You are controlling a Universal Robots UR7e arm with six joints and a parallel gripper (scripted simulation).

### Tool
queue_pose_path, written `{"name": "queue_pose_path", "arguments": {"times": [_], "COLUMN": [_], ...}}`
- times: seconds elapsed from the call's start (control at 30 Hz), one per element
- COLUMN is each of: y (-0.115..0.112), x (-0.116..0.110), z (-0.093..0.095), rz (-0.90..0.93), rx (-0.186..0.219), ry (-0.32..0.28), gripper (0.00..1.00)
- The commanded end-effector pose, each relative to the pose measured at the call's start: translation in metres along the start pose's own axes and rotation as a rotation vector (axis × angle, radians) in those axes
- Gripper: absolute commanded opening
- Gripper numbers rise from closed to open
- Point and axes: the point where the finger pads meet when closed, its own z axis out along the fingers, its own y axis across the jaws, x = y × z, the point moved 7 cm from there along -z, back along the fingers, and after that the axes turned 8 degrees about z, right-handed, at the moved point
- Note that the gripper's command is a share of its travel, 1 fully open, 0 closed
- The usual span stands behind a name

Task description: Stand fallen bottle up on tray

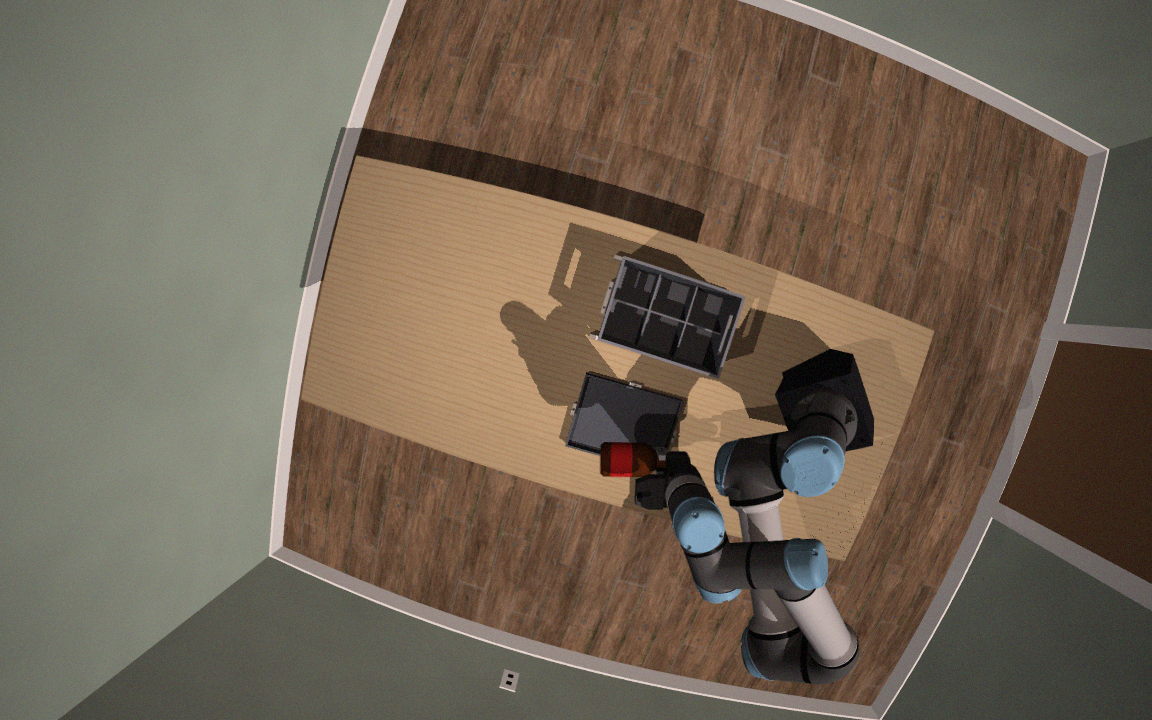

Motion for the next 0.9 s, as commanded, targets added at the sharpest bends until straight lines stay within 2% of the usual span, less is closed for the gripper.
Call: {"name": "queue_pose_path", "arguments": {"times": [0.0,0.43,0.87], "y": [0.0,0.0,-0.0001], "x": [0.0002,0.0002,0.0003], "z": [-0.0002,-0.0002,-0.0002], "rz": [0.0,-0.023,-0.207], "rx": [0.0,0.0,0.0], "ry": [0.0,0.0,0.0], "gripper": [0.0,0.0,0.0]}}
